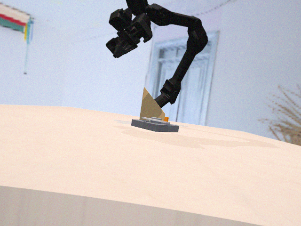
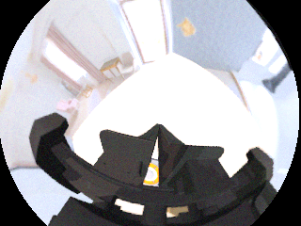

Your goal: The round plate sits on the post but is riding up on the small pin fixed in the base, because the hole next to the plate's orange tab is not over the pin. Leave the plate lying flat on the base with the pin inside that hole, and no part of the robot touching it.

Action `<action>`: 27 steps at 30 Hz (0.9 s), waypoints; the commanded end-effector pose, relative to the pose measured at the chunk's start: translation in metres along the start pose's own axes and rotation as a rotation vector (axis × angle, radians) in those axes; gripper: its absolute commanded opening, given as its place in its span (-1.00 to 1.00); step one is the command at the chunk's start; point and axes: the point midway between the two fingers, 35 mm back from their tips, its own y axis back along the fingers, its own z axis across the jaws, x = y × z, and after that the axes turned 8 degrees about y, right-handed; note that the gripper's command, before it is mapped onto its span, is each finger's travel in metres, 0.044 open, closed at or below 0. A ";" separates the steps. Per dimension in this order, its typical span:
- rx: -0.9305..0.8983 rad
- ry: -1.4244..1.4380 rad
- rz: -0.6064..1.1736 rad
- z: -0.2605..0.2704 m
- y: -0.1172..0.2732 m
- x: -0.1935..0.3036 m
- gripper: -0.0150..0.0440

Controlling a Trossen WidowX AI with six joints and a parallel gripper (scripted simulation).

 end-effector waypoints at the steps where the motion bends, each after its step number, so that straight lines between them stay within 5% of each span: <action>1: -0.014 0.272 0.193 0.036 -0.009 0.065 -0.49; 12: -0.143 0.823 0.622 0.083 -0.001 0.214 -0.49; 27: -0.152 0.847 0.642 0.081 -0.013 0.232 -0.49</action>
